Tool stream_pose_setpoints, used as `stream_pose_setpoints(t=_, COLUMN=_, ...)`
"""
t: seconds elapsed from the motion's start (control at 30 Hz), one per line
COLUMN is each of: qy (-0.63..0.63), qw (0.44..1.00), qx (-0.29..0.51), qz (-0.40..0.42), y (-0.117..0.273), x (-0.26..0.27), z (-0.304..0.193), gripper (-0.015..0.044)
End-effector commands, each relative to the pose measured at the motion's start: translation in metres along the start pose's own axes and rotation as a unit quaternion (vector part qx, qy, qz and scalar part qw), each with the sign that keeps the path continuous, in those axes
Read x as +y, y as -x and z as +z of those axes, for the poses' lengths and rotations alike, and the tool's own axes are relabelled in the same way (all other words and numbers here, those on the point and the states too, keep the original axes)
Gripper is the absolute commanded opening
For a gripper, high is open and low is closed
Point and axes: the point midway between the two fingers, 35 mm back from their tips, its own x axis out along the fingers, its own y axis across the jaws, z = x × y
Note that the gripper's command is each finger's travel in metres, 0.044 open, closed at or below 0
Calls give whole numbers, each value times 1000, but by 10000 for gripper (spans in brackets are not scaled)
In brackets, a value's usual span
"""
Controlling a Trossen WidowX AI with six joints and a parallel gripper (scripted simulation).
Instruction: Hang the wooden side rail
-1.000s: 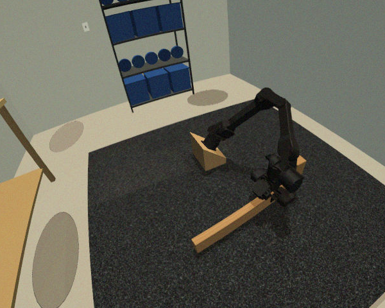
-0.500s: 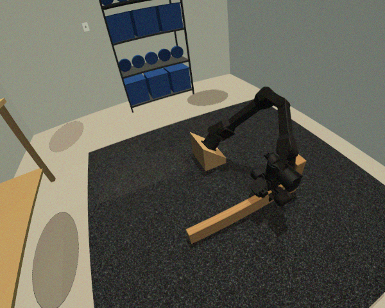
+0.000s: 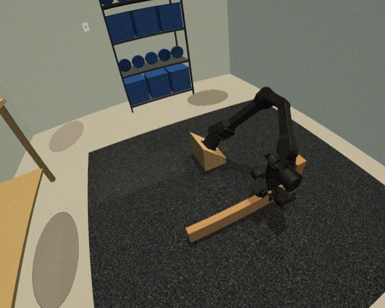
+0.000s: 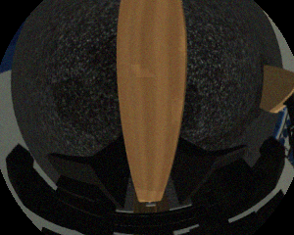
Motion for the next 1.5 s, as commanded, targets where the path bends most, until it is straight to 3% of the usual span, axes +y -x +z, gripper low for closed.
stream_pose_setpoints(t=0.0, qy=-12, qw=1000, qx=1, qz=-1, y=1, x=0, z=1, gripper=0)
stream_pose_setpoints(t=1.47, qy=-12, qw=1000, qx=0, qz=-1, y=8, x=0, z=1, gripper=0)
